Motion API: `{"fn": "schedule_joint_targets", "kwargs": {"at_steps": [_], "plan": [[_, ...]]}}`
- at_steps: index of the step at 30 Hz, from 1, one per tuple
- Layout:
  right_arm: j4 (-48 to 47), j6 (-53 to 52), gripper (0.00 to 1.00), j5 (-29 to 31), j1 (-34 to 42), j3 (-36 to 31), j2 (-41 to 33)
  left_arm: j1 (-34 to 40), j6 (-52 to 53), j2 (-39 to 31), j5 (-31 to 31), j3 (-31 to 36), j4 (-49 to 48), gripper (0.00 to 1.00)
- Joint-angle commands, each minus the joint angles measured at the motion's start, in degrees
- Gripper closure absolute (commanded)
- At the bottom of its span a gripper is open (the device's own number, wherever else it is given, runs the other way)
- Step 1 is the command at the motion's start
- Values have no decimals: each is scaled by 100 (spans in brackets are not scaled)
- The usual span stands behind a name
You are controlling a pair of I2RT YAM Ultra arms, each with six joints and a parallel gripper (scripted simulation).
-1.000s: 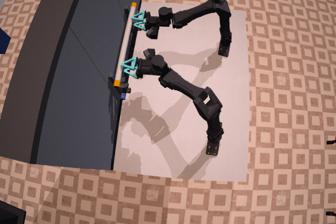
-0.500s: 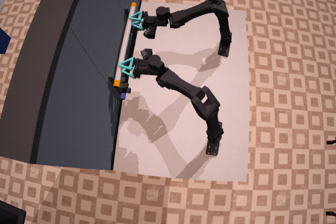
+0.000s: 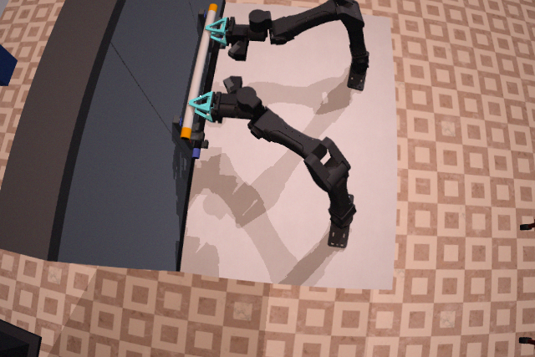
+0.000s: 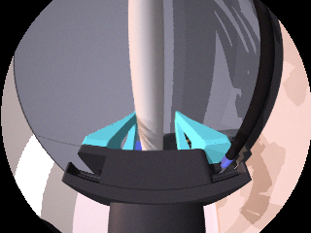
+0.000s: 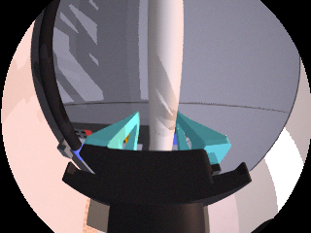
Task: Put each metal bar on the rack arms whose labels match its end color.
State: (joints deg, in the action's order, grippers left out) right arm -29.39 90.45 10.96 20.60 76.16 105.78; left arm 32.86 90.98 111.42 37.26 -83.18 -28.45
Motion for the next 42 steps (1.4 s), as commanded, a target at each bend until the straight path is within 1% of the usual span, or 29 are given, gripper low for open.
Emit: {"fn": "schedule_joint_targets", "kwargs": {"at_steps": [1,12,14,29,42], "plan": [[152,-17,58,-48,-44,158,7,-55,-54,-12,-36,-118,115,56],[142,-17,76,-47,-43,149,4,-55,-53,-13,-35,-113,109,75],[142,-17,76,-47,-43,149,4,-55,-53,-13,-35,-113,109,75],[148,-25,100,-49,-43,149,4,-55,-54,-13,-37,-115,104,100],[141,-25,100,-44,-39,108,-29,-42,-54,-40,-24,-78,95,100]]}}
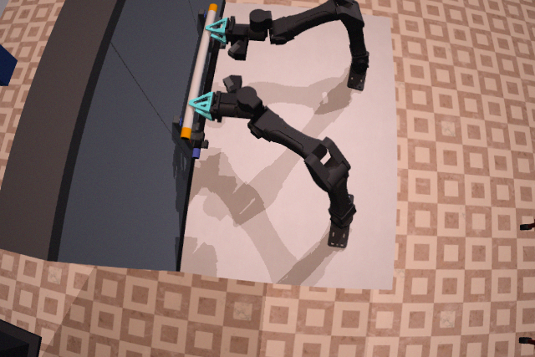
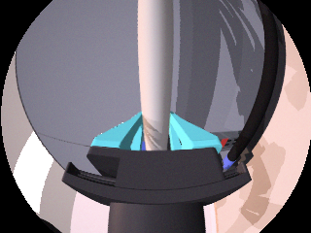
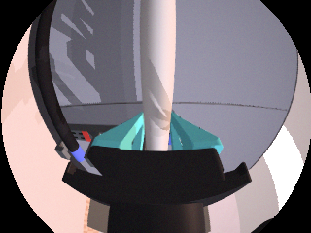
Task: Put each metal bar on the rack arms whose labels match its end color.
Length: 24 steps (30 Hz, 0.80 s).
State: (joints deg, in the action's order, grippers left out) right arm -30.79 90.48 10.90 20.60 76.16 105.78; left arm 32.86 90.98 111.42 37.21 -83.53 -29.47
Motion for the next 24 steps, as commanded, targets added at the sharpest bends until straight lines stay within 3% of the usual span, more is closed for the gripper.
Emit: {"fn": "schedule_joint_targets", "kwargs": {"at_steps": [1,24], "plan": [[280,-27,100,-37,-39,104,-32,-41,-54,-42,-19,-40,197,100],[279,-27,100,-30,-32,45,-89,-19,-53,-89,3,12,192,100]]}}
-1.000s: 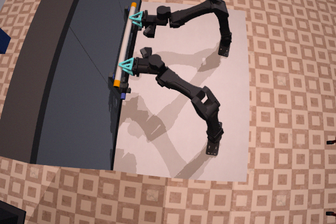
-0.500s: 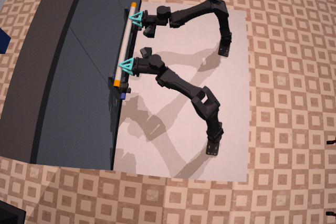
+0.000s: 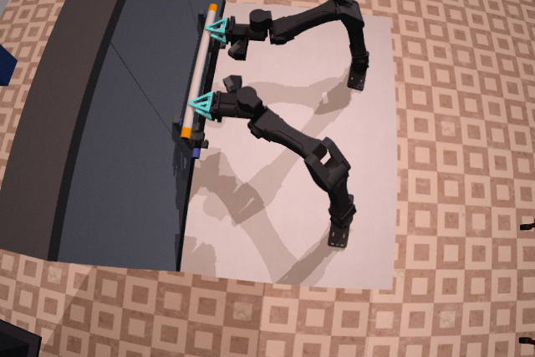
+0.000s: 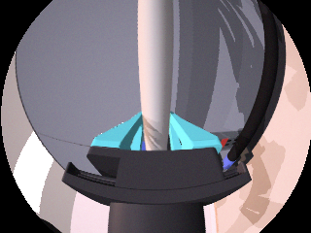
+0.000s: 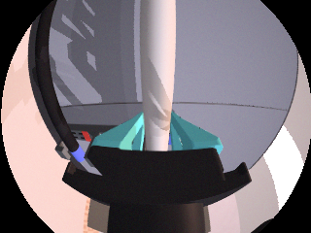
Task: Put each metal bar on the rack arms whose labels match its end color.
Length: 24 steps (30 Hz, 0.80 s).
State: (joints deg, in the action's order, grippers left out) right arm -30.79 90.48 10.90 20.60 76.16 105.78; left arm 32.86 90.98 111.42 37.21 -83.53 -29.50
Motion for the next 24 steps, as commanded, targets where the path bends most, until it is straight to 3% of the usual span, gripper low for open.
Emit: {"fn": "schedule_joint_targets", "kwargs": {"at_steps": [1,24], "plan": [[290,-27,100,-30,-31,53,-92,-19,-53,-92,3,4,204,100],[615,-24,100,-30,-31,313,-170,-18,-42,-167,2,-247,513,100]]}}
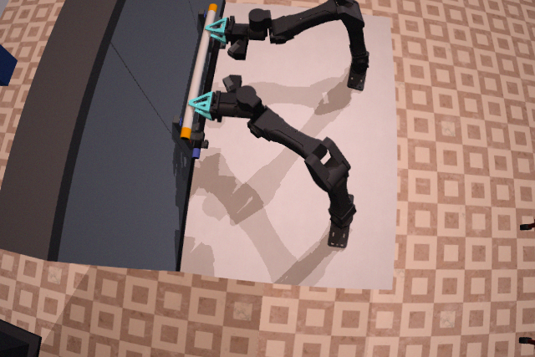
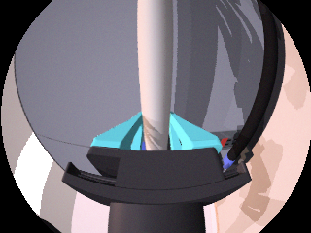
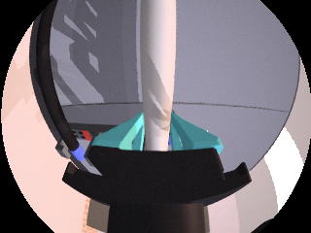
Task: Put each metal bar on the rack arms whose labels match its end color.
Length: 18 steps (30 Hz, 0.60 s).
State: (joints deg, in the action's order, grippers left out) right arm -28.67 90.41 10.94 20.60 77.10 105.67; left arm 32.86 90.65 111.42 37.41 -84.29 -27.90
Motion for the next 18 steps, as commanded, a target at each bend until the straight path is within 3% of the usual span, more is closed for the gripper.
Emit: {"fn": "schedule_joint_targets", "kwargs": {"at_steps": [1,18], "plan": [[428,-18,100,-34,-31,239,-164,-18,-10,-172,-18,-190,377,100],[839,-23,100,-36,-30,551,-245,-17,-28,-254,-24,-495,786,100]]}}
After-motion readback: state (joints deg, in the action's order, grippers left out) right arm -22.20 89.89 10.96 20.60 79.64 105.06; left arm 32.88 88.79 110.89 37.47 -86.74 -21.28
